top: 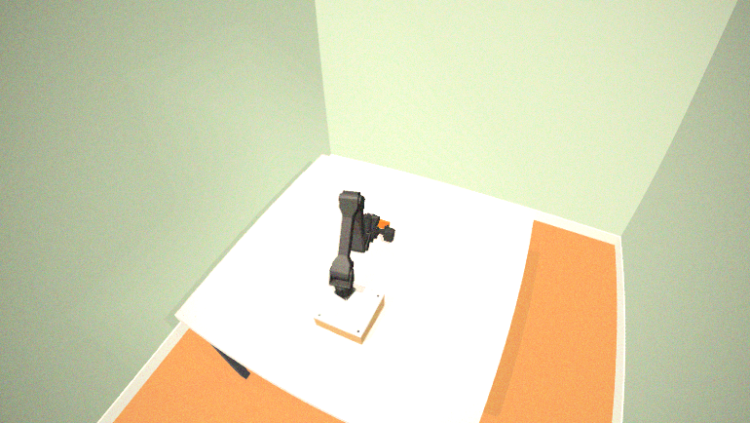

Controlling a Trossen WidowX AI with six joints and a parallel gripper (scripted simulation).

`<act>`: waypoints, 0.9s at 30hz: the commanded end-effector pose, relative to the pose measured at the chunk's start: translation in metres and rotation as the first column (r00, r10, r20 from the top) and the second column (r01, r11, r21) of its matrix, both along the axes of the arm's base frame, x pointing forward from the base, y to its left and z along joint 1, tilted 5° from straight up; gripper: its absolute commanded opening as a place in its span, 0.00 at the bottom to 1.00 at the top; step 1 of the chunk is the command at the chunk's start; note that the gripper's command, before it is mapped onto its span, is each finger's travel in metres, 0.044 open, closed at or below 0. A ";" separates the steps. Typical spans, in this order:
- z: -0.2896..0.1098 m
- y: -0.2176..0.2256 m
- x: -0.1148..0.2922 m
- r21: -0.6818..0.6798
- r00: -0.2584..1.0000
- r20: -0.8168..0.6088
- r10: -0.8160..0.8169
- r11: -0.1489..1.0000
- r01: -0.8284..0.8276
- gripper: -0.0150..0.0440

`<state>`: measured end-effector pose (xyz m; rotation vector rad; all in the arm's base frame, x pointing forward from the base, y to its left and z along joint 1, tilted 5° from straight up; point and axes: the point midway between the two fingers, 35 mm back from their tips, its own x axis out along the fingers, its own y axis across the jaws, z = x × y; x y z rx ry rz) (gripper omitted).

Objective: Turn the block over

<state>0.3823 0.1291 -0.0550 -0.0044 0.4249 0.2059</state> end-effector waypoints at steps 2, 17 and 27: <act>0.001 -0.001 0.000 -0.005 1.000 0.005 -0.003 1.000 0.003 0.97; 0.001 -0.001 0.000 -0.005 1.000 0.005 -0.003 1.000 0.003 1.00; 0.001 -0.001 0.000 -0.005 1.000 0.005 -0.003 1.000 0.003 1.00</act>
